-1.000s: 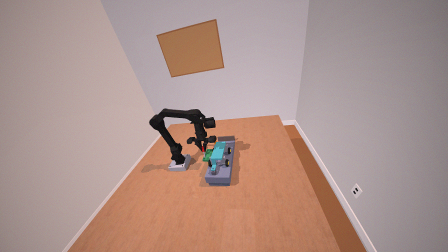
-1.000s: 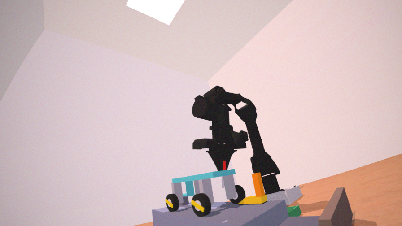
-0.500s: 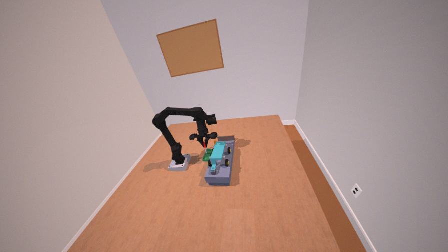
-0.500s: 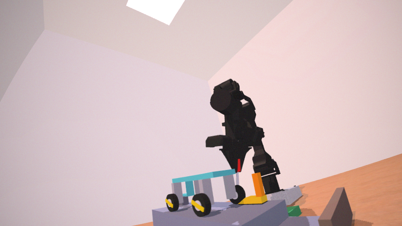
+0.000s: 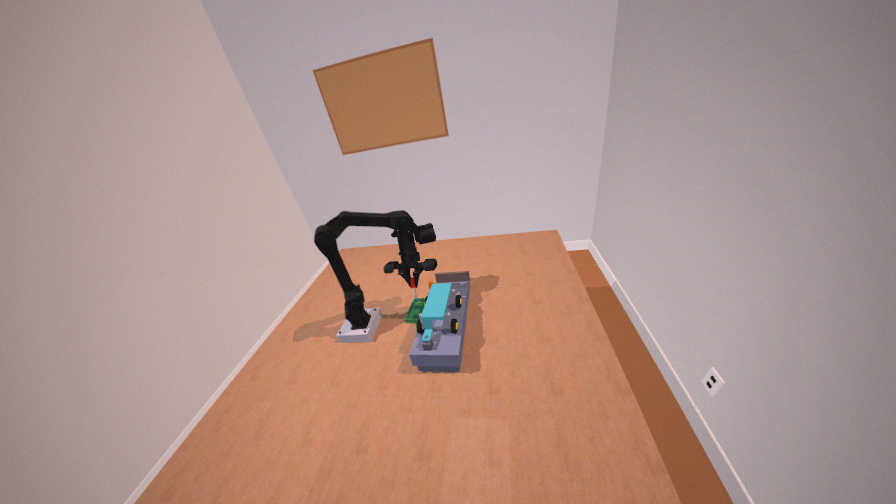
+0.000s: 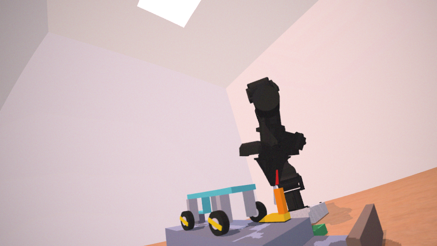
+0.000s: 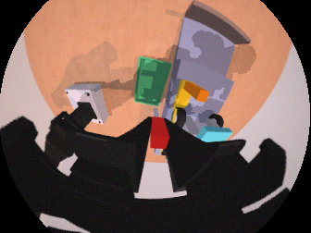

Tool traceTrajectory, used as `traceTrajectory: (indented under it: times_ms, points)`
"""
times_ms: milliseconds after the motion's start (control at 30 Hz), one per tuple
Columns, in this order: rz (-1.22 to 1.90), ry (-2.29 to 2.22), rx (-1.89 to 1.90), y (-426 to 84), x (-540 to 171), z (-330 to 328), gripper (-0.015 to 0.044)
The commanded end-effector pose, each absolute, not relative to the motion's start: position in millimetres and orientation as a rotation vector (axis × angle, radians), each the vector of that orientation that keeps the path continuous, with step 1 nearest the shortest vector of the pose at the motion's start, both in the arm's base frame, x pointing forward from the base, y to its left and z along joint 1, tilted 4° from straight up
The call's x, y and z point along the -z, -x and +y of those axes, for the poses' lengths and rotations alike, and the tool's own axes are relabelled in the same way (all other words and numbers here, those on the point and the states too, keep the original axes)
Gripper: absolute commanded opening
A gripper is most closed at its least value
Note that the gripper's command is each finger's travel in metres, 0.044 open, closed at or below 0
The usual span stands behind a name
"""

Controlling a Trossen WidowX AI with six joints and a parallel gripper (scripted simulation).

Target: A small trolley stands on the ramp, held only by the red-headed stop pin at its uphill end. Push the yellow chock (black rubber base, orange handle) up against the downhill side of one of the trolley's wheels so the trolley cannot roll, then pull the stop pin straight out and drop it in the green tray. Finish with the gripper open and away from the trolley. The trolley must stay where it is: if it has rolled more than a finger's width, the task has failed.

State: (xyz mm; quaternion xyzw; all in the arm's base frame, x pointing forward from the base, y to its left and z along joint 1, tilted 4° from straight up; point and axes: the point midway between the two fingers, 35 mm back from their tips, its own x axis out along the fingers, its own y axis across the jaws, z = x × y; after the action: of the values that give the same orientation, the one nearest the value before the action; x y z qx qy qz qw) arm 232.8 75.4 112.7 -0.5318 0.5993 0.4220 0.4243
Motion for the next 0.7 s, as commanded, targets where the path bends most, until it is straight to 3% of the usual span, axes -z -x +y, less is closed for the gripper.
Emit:
traceTrajectory:
  times_ms: [0, 667]
  points:
    - [1.490, 1.327, -1.052, -234.6, -114.7, 80.5, 0.0000]
    - [1.099, 1.655, -1.571, -233.2, -115.0, 76.3, 0.0000]
